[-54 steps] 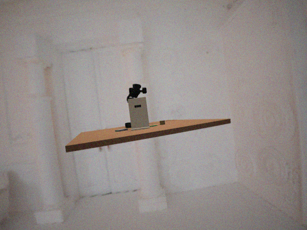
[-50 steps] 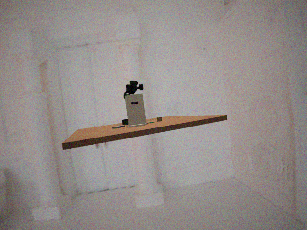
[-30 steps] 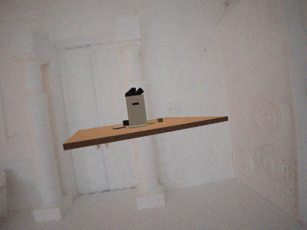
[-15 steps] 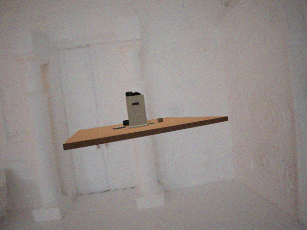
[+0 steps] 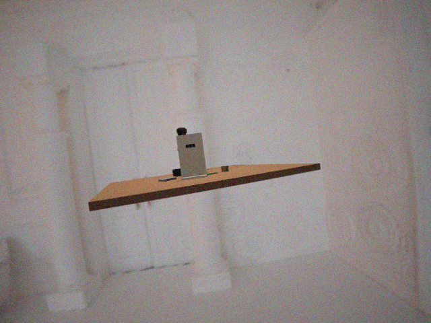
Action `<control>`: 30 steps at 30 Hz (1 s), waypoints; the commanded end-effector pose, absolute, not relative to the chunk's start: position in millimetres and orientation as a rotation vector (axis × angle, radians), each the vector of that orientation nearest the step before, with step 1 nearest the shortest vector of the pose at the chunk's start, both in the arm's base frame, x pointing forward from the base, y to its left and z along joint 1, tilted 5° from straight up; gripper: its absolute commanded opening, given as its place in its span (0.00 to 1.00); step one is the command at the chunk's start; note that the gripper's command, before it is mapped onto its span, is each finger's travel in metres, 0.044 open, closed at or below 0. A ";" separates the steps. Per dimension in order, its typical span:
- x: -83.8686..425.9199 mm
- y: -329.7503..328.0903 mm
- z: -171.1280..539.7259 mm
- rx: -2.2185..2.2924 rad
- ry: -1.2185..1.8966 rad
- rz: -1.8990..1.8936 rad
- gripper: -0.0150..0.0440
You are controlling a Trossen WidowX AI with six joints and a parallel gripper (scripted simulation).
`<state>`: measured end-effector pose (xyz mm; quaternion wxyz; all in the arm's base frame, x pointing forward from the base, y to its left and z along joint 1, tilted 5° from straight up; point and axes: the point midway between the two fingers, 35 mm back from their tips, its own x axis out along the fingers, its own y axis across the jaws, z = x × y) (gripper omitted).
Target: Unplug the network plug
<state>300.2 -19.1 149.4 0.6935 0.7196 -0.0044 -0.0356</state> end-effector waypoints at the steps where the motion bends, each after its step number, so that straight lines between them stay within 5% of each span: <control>1: 299.3 -18.5 147.2 1.632 -0.005 -0.077 0.52; 30: 360.8 -38.4 144.4 1.630 -0.009 -0.073 0.52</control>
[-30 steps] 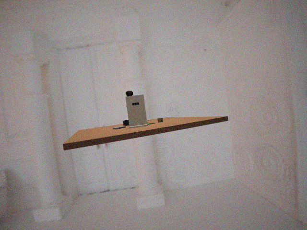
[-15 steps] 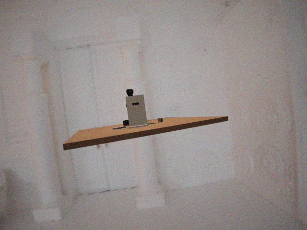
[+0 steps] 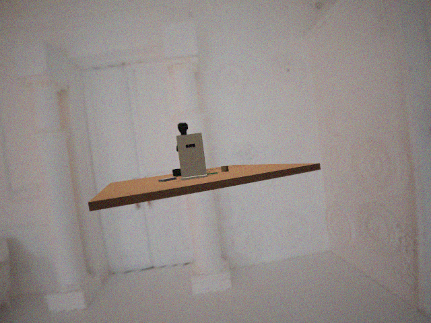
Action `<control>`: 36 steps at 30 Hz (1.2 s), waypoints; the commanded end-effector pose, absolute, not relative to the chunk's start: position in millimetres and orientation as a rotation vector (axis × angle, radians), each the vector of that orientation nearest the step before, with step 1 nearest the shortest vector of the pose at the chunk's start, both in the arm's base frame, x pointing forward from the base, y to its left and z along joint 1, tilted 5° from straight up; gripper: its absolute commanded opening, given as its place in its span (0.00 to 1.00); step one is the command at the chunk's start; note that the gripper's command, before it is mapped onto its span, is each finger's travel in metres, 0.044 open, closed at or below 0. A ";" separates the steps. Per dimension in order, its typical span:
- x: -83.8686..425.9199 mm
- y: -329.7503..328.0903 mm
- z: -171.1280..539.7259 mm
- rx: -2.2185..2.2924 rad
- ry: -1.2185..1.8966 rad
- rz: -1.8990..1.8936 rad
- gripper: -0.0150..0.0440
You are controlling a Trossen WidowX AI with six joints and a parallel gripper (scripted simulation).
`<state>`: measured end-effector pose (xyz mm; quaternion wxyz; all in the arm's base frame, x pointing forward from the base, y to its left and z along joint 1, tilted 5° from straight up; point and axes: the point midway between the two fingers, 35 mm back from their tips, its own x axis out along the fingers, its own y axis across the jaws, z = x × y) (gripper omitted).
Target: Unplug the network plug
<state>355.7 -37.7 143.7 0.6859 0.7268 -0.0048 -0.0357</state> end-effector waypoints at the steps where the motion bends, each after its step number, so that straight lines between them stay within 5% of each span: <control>1: 362.3 -38.8 144.5 1.630 -0.009 -0.073 0.52; 36: 412.2 -55.3 142.1 1.629 -0.012 -0.070 0.52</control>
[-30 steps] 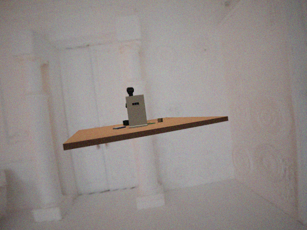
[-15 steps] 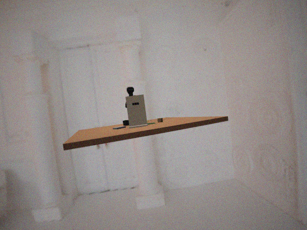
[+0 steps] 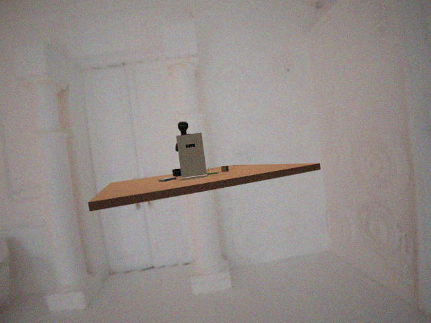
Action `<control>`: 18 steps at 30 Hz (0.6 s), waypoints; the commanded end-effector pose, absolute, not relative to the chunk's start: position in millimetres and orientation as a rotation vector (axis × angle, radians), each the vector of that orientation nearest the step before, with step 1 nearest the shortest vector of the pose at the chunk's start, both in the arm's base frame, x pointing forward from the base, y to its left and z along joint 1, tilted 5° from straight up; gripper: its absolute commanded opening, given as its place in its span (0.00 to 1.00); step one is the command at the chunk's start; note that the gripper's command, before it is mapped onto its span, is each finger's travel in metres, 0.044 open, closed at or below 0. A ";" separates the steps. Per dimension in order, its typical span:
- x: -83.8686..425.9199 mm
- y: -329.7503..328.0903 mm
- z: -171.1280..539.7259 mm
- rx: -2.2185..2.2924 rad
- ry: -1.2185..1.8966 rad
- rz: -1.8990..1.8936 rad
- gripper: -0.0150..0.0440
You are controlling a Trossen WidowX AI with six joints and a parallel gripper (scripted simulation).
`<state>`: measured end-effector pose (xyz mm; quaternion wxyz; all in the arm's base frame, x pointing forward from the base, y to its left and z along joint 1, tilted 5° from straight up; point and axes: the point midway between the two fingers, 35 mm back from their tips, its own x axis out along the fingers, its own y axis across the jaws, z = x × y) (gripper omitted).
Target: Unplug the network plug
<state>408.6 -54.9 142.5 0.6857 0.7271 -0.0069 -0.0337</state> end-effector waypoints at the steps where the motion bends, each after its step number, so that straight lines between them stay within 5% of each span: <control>1: 412.2 -55.3 142.1 1.629 -0.012 -0.070 0.47; 18: 412.2 -55.3 142.1 1.629 -0.012 -0.070 0.25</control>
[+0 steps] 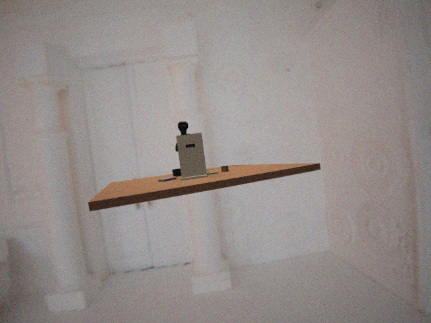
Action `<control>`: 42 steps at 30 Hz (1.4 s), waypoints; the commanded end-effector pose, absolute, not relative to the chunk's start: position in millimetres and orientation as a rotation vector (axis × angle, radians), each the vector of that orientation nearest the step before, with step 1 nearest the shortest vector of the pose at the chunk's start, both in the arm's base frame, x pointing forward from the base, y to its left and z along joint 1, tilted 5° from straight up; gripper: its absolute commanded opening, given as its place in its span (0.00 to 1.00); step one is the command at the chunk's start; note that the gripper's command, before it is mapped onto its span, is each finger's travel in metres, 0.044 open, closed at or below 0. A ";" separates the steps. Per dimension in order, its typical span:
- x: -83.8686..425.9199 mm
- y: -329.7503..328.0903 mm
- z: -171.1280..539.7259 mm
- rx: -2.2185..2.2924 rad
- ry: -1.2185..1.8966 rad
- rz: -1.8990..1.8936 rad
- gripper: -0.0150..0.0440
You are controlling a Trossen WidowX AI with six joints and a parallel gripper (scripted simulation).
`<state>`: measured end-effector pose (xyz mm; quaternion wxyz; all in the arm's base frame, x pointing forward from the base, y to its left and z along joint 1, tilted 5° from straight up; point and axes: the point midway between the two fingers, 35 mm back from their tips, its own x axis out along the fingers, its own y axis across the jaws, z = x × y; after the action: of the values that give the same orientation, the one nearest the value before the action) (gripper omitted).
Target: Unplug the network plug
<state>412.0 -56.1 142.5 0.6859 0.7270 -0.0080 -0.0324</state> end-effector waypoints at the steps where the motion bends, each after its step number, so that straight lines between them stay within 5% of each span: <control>1: 412.2 -55.3 142.1 1.629 -0.012 -0.070 0.25; 42: 389.6 -49.5 142.7 1.629 -0.011 -0.071 0.25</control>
<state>392.5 -50.2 143.1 0.6858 0.7272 -0.0044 -0.0309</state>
